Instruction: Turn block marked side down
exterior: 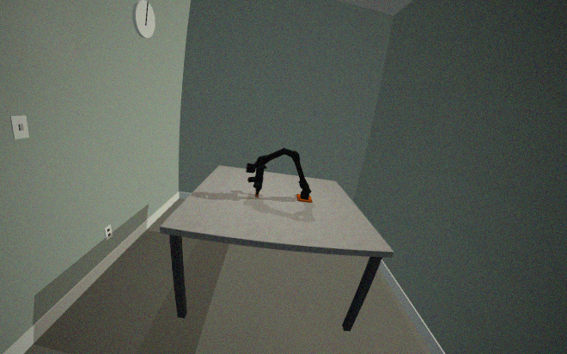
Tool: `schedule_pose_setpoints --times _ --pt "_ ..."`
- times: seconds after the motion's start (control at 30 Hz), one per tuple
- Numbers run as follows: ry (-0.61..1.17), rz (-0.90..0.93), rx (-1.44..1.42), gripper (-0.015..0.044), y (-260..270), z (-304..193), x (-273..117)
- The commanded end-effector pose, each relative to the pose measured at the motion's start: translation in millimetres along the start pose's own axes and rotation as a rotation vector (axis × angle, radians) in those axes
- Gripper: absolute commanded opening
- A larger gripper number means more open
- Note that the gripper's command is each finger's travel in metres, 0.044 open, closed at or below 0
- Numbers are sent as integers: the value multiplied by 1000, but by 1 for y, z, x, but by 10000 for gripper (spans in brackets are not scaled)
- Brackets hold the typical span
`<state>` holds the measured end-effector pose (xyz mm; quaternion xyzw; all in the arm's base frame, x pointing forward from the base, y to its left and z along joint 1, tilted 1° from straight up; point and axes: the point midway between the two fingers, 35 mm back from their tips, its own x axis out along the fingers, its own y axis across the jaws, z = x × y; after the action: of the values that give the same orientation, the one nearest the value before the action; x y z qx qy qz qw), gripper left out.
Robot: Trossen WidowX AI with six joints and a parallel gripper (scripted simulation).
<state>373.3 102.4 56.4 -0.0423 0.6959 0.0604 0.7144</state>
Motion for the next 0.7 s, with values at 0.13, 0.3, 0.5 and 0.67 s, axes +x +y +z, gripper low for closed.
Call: schedule_pose_setpoints --times 0.13,0.3,0.5,0.67 --pt "-2 4 0 0 1 1 -26" --pt "-2 4 0 0 1 0 -30" --pt "-66 2 -3 0 1 2 -26" --pt "-137 2 -4 0 1 4 -23"
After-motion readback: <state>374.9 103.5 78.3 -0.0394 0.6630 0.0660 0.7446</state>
